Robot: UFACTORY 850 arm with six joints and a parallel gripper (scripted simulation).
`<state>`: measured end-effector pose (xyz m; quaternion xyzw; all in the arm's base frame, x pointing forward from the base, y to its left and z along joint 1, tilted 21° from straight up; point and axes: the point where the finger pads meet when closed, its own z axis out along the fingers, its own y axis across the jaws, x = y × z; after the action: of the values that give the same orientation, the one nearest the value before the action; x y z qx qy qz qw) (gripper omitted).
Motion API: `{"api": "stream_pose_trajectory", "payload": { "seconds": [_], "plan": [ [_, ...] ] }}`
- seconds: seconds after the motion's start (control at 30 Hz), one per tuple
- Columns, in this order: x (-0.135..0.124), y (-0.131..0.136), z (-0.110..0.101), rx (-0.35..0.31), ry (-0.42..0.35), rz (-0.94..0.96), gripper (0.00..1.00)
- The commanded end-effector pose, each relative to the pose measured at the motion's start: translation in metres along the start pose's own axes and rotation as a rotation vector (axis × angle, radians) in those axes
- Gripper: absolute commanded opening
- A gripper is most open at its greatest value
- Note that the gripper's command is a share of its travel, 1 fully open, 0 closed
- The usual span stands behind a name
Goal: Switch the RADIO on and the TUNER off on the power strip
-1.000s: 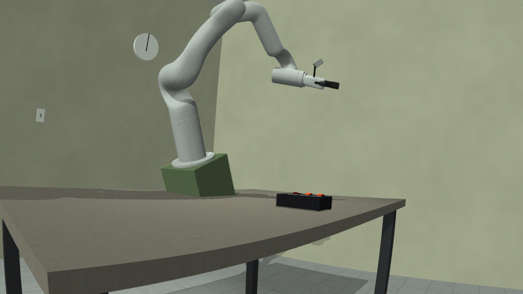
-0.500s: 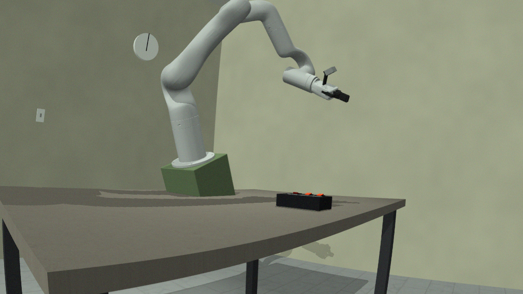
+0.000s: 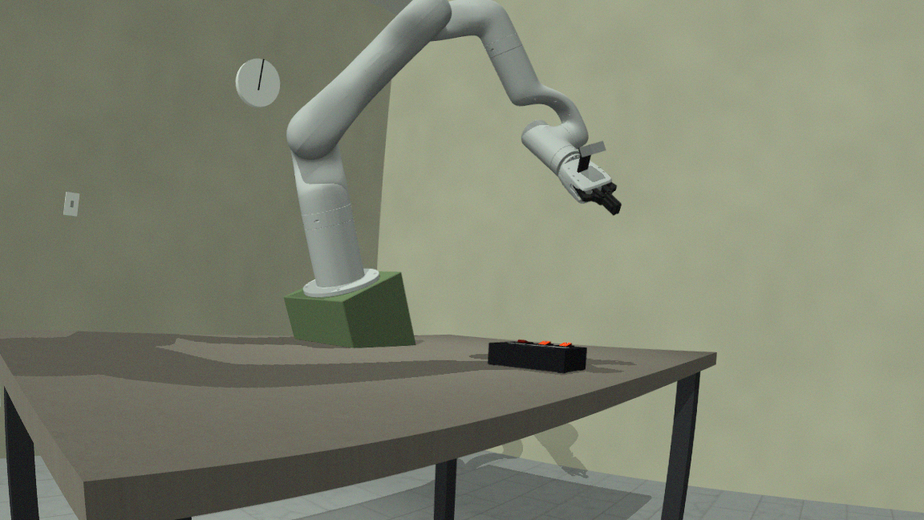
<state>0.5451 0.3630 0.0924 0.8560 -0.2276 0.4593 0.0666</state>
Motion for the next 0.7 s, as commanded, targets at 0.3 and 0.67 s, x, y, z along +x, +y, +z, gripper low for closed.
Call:
{"api": "stream_pose_trajectory", "payload": {
  "seconds": [0.3, 0.67],
  "plan": [
    [0.012, 0.105, 0.081, -0.327, -0.116, 0.277, 0.00],
    [0.007, 0.193, 0.126, -0.591, -0.197, 0.558, 0.00]
  ]
}}
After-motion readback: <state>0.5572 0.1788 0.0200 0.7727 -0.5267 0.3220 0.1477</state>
